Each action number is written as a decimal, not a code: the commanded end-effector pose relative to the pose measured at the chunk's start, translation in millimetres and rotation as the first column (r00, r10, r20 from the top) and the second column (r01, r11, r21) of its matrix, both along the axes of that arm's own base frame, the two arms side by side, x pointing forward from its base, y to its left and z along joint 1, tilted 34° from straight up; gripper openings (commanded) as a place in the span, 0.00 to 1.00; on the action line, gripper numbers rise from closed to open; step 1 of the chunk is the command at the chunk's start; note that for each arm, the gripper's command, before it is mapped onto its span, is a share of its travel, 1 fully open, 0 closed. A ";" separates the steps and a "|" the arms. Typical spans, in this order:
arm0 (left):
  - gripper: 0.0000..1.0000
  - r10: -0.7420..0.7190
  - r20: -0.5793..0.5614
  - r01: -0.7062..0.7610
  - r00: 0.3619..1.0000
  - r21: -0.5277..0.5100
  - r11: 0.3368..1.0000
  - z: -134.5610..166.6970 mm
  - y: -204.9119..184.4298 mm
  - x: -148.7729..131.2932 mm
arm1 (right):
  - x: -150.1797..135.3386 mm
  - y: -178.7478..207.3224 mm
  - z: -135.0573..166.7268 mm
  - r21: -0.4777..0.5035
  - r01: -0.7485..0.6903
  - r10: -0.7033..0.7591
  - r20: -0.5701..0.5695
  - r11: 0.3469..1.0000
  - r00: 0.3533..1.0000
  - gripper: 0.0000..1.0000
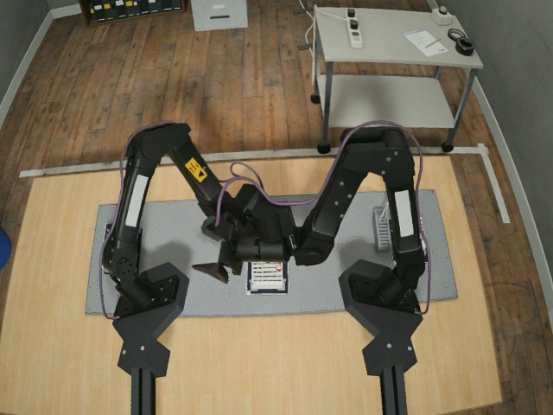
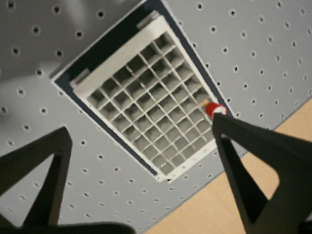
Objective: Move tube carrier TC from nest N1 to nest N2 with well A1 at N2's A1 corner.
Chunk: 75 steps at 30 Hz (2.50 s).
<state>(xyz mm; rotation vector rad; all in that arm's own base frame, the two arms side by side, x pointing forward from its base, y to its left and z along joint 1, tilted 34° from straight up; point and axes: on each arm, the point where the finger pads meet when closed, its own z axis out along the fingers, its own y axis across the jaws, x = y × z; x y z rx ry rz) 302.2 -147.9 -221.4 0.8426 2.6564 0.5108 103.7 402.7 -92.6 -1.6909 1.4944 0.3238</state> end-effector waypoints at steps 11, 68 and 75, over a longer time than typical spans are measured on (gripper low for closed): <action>1.00 0.485 0.113 -0.486 0.867 -0.017 0.874 -5.3 -17.1 -9.6 | -4.9 8.0 9.4 0.039 -0.022 0.022 0.006 0.999 1.000 1.00; 1.00 0.541 0.146 -0.543 0.828 -0.025 0.839 -62.1 4.8 2.8 | -4.9 8.0 9.4 0.039 -0.022 0.022 0.006 0.999 1.000 1.00; 1.00 0.541 0.147 -0.543 0.828 -0.028 0.839 -61.2 3.9 3.5 | -4.9 8.0 9.4 0.039 -0.022 0.022 0.006 0.999 1.000 1.00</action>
